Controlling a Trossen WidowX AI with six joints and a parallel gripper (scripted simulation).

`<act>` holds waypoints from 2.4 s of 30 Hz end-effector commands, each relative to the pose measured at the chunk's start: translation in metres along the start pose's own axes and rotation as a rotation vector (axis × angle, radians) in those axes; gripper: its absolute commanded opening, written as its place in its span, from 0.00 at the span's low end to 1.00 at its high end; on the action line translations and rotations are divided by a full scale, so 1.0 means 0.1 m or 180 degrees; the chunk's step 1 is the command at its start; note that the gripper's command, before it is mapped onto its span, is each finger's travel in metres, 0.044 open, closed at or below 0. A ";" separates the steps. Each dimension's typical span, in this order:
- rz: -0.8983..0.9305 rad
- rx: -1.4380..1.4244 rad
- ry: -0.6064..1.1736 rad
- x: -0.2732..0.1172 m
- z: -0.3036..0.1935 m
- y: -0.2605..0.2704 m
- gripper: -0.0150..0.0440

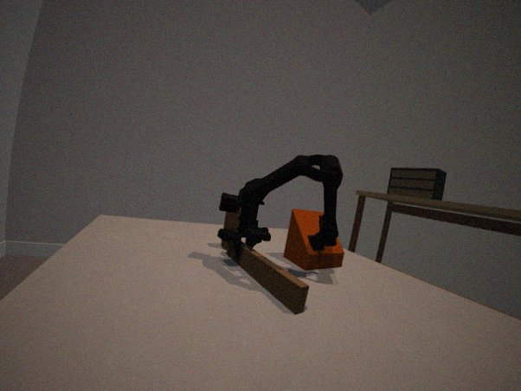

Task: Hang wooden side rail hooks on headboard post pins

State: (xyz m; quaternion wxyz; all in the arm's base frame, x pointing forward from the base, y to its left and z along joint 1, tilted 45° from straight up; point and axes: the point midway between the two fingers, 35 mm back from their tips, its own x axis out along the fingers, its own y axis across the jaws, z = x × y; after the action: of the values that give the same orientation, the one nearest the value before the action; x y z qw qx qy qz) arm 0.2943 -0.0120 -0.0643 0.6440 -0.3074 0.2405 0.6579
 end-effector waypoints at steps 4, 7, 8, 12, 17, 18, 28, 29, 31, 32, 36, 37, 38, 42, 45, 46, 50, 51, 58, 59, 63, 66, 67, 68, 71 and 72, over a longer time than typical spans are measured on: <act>-0.0006 0.0032 -0.0011 0.00 0.00 0.00 0.25; -0.0006 0.0116 -0.0011 0.00 0.00 -0.01 0.25; -0.0006 0.0144 -0.0011 0.00 0.00 -0.01 0.25; -0.0005 0.0255 -0.0011 0.00 0.00 -0.01 0.25; -0.0005 0.0394 -0.0011 0.00 0.01 -0.02 0.25; -0.0005 0.0422 -0.0011 0.00 0.01 -0.02 0.25; -0.0005 0.0491 -0.0011 0.00 0.01 0.01 0.25; -0.0005 0.0491 -0.0011 0.00 0.01 0.02 0.25; -0.0005 0.0491 -0.0011 0.00 0.01 0.02 0.25; -0.0004 0.0491 -0.0011 0.00 0.01 0.03 0.25; -0.0004 0.0491 -0.0011 0.00 0.01 0.05 0.25; -0.0004 0.0492 -0.0011 0.00 0.01 0.05 0.25; -0.0004 0.0492 -0.0011 0.00 0.01 0.05 0.25; -0.0004 0.0492 -0.0011 0.00 0.01 0.07 0.25; -0.0004 0.0492 -0.0011 0.00 0.02 0.08 0.25; -0.0004 0.0492 -0.0011 0.00 0.02 0.09 0.25; -0.0003 0.0492 -0.0011 0.00 0.02 0.10 0.25; -0.0003 0.0492 -0.0011 0.00 0.02 0.11 0.25; -0.0019 0.0481 -0.0013 0.00 0.01 0.09 0.25; -0.0019 0.0481 -0.0013 0.00 0.01 0.09 0.25; -0.0019 0.0481 -0.0013 0.00 0.01 0.09 0.25; -0.0019 0.0481 -0.0013 0.00 0.01 0.09 0.25; -0.0011 0.0487 -0.0012 0.00 0.01 0.09 0.25; -0.0004 0.0492 -0.0011 0.00 0.01 0.09 0.25; -0.0004 0.0492 -0.0011 -0.01 0.01 0.09 0.25; -0.0004 0.0492 -0.0011 -0.01 0.01 0.09 0.25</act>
State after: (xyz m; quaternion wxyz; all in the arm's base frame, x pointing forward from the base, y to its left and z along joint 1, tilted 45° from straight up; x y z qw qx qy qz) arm 0.2853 -0.0118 -0.0643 0.6671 -0.2577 0.2879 0.6370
